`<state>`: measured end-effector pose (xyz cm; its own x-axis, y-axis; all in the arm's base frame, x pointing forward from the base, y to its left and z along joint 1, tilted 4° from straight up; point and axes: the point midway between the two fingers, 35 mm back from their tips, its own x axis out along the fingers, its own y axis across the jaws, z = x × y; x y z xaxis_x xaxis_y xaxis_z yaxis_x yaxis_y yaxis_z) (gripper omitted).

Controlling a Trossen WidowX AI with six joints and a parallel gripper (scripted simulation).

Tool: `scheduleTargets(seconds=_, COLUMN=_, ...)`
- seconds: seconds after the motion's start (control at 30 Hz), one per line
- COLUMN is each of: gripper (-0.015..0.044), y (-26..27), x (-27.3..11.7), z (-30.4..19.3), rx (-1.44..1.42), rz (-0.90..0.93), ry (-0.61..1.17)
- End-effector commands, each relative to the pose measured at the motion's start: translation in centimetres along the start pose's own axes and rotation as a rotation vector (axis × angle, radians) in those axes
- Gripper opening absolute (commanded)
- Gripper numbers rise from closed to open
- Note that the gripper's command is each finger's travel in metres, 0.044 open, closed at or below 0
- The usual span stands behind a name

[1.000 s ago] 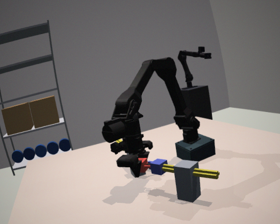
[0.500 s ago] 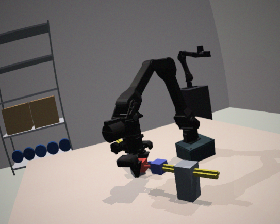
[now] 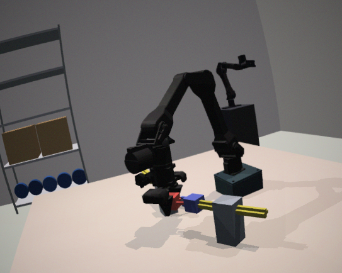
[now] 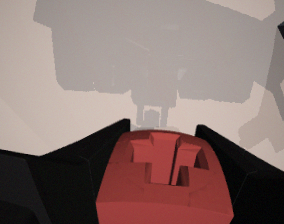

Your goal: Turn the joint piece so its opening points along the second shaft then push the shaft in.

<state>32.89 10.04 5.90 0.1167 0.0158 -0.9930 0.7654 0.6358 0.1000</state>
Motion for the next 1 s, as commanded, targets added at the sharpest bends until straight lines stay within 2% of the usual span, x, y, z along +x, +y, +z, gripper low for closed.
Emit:
scheduleTargets(seconds=0.0, gripper=0.0182, y=-0.04, x=0.0, z=0.06, rx=0.004, rz=-0.002, ry=-0.004)
scheduleTargets(seconds=0.9, gripper=0.0182, y=-0.04, x=0.0, z=0.06, rx=0.004, rz=-0.002, ry=-0.004)
scheduleTargets(seconds=0.97, gripper=0.0147, y=0.0, x=0.0, z=0.0, rx=0.0, rz=0.0, ry=0.0)
